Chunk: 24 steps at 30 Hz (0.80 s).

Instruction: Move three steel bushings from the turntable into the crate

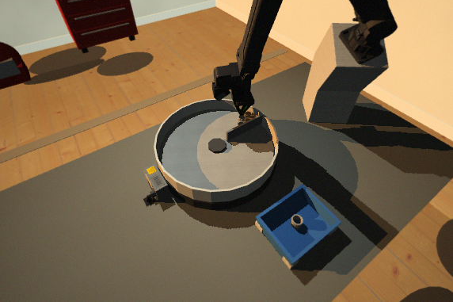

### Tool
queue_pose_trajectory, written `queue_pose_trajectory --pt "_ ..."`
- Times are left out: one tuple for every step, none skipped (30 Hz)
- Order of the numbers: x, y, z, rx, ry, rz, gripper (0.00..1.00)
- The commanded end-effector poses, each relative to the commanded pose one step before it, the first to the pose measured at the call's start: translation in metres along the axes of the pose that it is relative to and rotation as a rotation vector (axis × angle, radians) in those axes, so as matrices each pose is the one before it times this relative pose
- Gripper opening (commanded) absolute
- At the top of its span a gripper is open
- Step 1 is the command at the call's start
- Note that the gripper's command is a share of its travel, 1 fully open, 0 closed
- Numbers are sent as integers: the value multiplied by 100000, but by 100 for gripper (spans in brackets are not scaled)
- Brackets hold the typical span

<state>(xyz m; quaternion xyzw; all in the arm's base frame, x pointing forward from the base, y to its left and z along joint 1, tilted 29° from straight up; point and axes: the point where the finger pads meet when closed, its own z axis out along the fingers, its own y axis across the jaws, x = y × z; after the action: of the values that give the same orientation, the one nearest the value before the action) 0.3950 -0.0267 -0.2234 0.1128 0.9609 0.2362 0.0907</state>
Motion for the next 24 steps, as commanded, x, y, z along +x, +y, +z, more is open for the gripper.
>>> queue_pose_trajectory --pt "-224 -32 -644 421 -1093 538 13" --pt "0 0 0 0 0 0 13" --pt "0 0 0 0 0 0 13" --pt "0 0 0 0 0 0 13" --pt "0 0 0 0 0 0 13" --pt "0 0 0 0 0 0 13" --pt "0 0 0 0 0 0 13" --pt "0 0 0 0 0 0 13" --pt "0 0 0 0 0 0 13" --pt "0 0 0 0 0 0 13" --pt "-1 1 -5 1 -9 -3 13" --pt "-18 3 -29 3 -72 -31 13" --pt "-60 7 -60 7 -182 -80 13" --pt "-84 9 -84 10 -255 -113 13" --pt "-89 9 -90 12 -273 -120 13" --pt "1 -23 -24 8 -65 -10 13" --pt "0 0 0 0 0 0 13" --pt "0 0 0 0 0 0 13" --pt "0 -16 -17 6 -47 -7 13" --pt "0 -8 -8 3 -22 -4 13" --pt "0 -1 -1 0 -3 -1 13" --pt "0 0 0 0 1 -1 13" --pt "-114 -1 0 2 -164 -90 13" --pt "-115 -1 0 2 -167 -91 13"
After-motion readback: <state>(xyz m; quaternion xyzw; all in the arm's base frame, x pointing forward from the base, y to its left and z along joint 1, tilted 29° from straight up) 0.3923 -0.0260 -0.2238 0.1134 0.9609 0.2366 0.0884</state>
